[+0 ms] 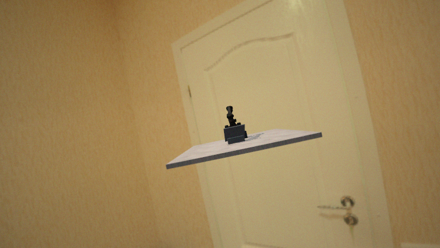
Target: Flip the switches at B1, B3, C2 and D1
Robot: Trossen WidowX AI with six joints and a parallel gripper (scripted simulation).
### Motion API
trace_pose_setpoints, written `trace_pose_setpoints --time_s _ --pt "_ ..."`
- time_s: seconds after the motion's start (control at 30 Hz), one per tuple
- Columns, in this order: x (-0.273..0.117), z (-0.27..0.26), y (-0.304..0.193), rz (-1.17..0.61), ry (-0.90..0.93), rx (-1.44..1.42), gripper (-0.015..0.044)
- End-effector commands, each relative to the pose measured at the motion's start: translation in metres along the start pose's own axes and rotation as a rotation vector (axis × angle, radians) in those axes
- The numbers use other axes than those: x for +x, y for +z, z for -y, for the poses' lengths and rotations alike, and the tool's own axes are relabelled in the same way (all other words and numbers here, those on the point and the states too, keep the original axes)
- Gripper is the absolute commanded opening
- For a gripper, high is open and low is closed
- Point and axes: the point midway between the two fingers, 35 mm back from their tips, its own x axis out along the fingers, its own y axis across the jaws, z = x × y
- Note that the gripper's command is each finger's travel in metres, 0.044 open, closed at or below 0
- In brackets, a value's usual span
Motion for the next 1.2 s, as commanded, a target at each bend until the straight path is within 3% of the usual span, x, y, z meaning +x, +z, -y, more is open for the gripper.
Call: trace_pose_setpoints --time_s 0.0,0.3,0.83,1.0,1.17 --pt "-0.001 0.0 0.0 -0.001 0.0 0.0 0.0" --pt "-0.064 0.0 0.002 -0.029 -0.003 0.004 0.0" --pt "-0.064 -0.034 -0.019 -0.031 0.0 0.006 0.0" --pt "-0.034 -0.034 -0.018 -0.051 0.0 0.006 0.0" --pt "-0.03 -0.034 -0.019 -0.054 0.0 0.006 0.0"
